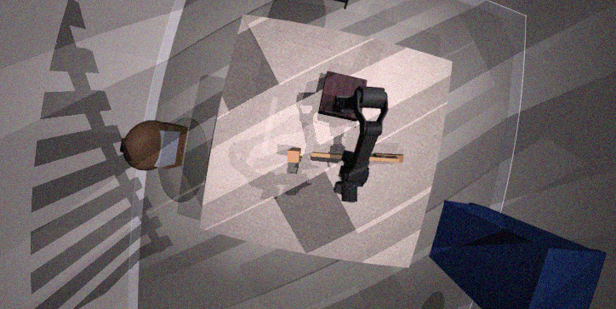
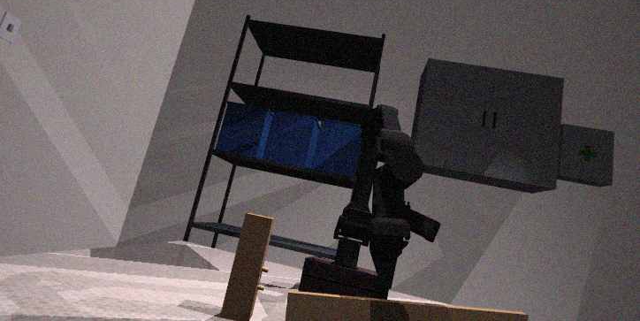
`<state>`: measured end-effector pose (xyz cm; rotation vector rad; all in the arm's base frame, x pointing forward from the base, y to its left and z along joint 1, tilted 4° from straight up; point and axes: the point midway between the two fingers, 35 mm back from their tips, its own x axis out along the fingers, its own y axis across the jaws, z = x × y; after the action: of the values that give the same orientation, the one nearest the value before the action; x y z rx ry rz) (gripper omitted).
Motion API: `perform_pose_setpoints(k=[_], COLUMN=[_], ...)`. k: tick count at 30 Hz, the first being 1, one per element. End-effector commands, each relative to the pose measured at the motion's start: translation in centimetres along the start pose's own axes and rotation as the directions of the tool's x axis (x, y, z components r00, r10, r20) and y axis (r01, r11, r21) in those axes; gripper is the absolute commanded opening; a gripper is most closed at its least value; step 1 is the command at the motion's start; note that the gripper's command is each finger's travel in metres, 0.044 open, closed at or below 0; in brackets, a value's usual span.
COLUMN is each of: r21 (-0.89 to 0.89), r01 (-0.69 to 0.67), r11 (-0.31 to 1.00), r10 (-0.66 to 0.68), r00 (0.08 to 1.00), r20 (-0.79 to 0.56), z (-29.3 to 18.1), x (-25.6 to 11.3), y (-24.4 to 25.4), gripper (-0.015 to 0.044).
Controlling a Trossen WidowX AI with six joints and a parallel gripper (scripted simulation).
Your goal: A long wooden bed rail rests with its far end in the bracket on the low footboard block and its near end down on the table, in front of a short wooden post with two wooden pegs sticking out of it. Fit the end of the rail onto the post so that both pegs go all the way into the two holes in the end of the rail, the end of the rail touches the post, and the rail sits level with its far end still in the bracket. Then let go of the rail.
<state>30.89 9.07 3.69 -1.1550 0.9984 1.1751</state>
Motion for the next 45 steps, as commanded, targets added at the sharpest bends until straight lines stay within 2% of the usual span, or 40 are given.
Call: perform_pose_setpoints(k=[1, 13, 45], r21=[-0.178, -0.187, -0.187], r01=[-0.189, -0.2, -0.2], r11=[0.966, 0.962, 0.962], r10=[0.166, 0.175, 0.175], r00=[0.977, 0.975, 0.975], r20=[-0.134, -0.14, -0.14], z=[-4.9, -4.8, -5.5], x=[-0.2, 0.0, 5.0], y=[5.4, 5.7, 6.4], gripper=[0.044, 0.044, 0.044])
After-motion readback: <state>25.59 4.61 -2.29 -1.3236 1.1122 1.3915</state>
